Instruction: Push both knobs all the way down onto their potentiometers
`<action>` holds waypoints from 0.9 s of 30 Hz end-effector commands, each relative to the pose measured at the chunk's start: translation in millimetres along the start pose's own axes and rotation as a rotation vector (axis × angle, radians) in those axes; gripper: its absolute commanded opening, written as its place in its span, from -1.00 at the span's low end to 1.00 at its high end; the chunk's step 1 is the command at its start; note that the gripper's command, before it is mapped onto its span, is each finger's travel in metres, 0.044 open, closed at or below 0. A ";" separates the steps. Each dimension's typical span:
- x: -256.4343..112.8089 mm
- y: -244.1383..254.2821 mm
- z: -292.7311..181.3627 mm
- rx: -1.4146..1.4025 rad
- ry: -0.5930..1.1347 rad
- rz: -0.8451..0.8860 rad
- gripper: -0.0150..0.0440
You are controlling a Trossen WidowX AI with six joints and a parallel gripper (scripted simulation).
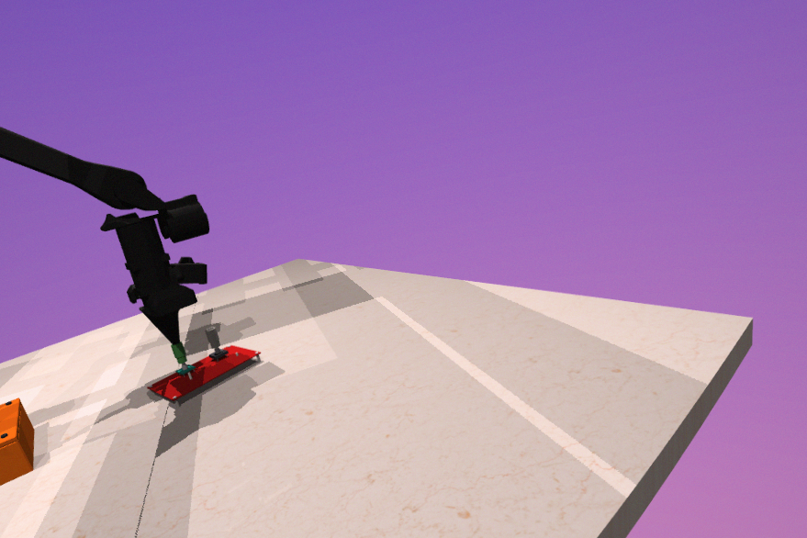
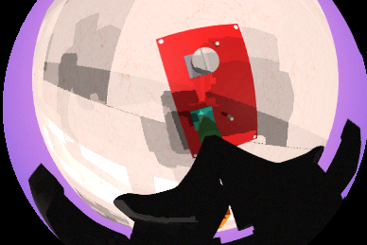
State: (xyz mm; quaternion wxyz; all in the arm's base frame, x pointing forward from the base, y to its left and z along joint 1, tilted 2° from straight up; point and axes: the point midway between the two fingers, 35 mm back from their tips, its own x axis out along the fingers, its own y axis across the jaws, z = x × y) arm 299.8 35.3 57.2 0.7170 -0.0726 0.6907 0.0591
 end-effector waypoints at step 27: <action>3.3 -0.9 -0.1 -0.003 0.003 -0.005 -0.49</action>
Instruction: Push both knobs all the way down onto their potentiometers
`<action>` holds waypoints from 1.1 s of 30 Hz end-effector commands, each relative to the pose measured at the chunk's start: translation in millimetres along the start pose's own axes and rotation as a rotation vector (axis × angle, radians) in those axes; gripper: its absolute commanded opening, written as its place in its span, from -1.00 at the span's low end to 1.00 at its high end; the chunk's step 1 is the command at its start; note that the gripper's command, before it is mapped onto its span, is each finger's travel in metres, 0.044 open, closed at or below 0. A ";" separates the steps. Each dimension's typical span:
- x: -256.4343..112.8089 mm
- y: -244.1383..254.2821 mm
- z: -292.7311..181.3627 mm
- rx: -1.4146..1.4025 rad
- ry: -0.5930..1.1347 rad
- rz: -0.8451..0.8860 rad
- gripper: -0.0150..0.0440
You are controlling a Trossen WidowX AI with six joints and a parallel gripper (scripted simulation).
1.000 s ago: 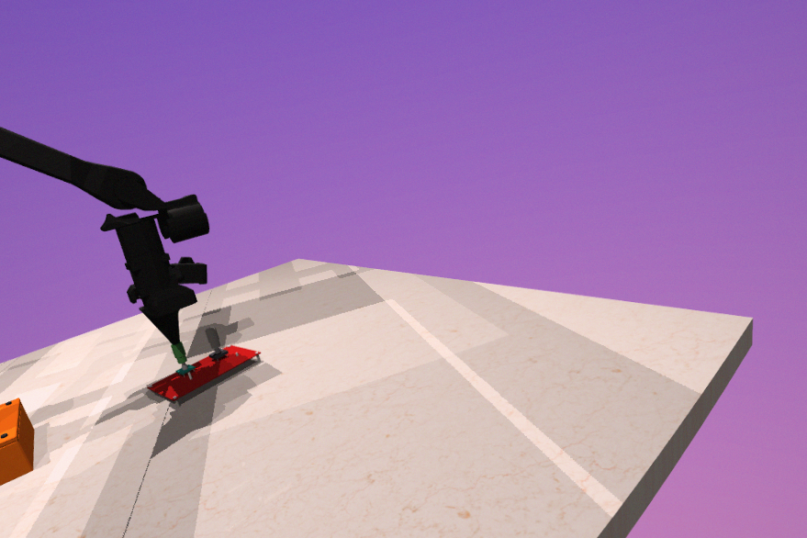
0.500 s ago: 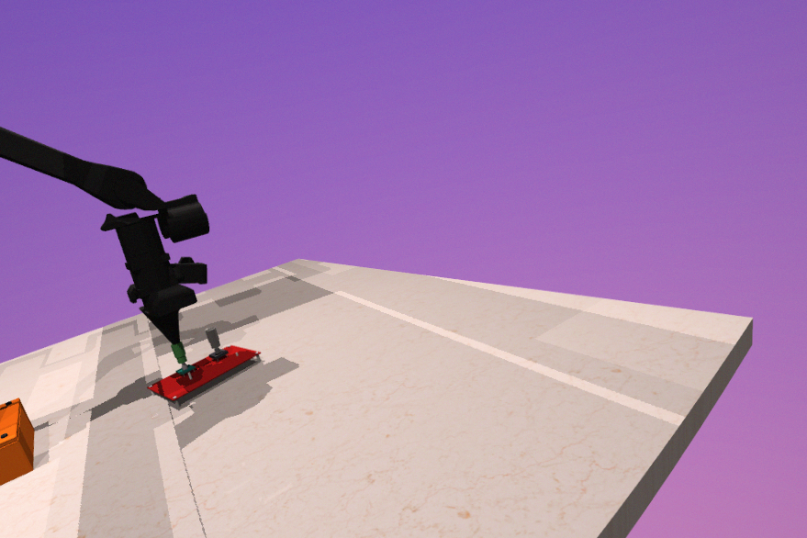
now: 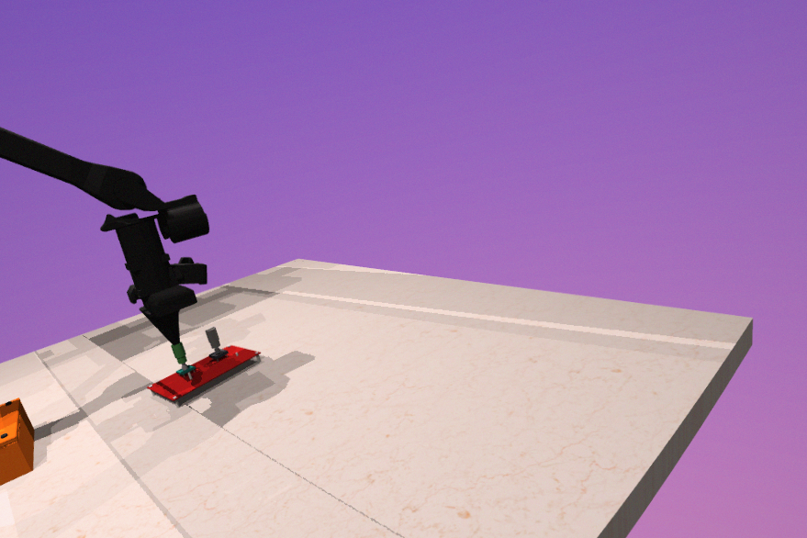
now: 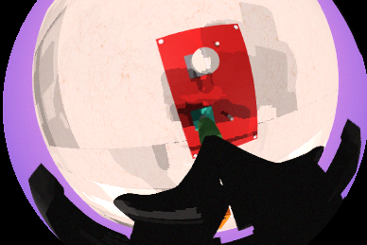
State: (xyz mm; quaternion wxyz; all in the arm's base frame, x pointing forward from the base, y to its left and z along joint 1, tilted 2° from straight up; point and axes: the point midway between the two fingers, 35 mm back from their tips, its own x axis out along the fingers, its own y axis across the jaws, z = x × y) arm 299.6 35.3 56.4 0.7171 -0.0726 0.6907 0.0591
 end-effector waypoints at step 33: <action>6.5 -0.9 0.1 -0.003 0.003 -0.005 -0.49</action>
